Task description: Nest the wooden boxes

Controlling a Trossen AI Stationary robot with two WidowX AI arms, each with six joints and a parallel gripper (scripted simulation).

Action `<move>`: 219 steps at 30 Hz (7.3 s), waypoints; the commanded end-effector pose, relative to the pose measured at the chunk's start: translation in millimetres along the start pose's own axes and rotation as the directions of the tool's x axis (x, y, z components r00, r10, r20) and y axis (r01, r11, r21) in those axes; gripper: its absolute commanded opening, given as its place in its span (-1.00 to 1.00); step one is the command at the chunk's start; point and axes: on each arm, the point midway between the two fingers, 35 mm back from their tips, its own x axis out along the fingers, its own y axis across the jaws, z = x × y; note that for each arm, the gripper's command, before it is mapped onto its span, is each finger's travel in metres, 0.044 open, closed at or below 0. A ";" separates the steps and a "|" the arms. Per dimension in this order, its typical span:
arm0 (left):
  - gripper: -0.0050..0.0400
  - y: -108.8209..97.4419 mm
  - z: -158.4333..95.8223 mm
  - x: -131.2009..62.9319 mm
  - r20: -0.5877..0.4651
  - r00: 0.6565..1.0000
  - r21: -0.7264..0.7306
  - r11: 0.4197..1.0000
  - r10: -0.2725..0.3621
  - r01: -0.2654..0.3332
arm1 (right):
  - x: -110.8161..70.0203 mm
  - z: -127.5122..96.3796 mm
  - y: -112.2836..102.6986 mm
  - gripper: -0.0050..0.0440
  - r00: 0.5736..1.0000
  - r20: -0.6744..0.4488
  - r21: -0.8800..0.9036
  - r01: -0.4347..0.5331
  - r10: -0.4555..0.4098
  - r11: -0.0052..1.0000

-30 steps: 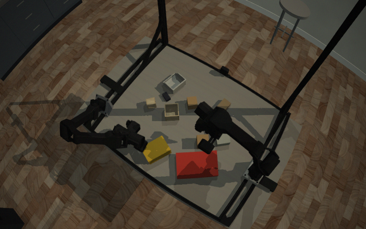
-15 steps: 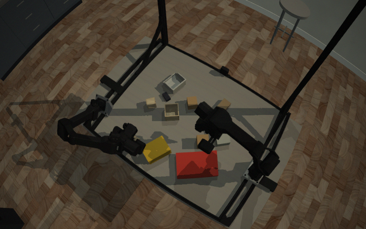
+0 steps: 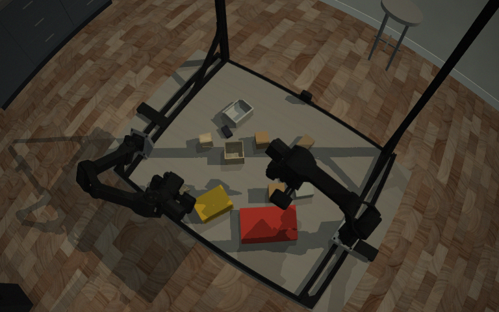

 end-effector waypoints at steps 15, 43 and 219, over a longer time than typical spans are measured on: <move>1.00 0.7 -0.1 0.4 -0.001 1.000 0.001 1.000 0.002 -0.002 | -12.5 -8.1 -1.2 -0.80 0.974 0.228 0.003 0.013 -0.014 1.000; 1.00 0.7 -0.1 0.4 -0.001 1.000 0.001 1.000 0.002 -0.002 | -13.0 -8.6 -1.3 0.84 0.970 0.242 0.003 0.015 -0.015 1.000; 1.00 0.7 -0.1 0.4 -0.001 1.000 0.001 1.000 0.002 -0.002 | -50.5 -20.3 0.2 -0.58 0.879 -0.476 0.879 0.476 -0.011 -0.009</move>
